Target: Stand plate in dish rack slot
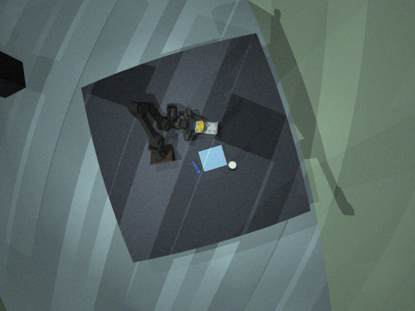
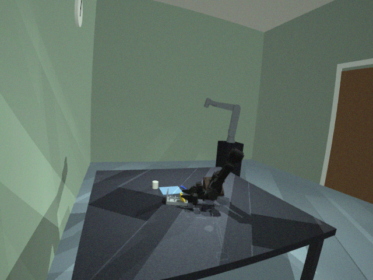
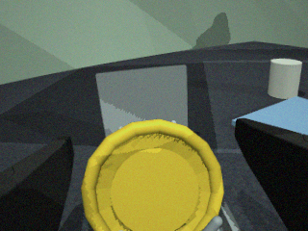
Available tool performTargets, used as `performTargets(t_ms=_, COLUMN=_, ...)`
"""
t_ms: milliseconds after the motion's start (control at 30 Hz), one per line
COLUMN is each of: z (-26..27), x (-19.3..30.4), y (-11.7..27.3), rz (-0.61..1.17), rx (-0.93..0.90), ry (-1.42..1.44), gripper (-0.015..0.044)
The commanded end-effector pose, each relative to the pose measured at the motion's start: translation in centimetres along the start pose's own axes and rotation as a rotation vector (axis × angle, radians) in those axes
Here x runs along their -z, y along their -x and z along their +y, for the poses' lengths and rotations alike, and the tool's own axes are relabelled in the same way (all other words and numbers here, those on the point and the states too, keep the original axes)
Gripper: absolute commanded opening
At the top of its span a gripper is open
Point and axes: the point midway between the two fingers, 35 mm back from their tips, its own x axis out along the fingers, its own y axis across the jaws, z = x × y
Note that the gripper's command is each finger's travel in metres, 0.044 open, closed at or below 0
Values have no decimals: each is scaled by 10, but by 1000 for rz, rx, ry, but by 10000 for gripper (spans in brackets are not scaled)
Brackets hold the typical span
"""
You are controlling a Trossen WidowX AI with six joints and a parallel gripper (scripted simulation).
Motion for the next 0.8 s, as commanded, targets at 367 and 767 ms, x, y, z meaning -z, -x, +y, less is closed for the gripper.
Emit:
performTargets(t_ms=367, z=8, x=-100, y=-4, rz=-11, rx=-10, ry=12, gripper=400)
performTargets(t_ms=767, z=-1, x=-104, y=-19, rz=45, rx=67, ry=176, gripper=400)
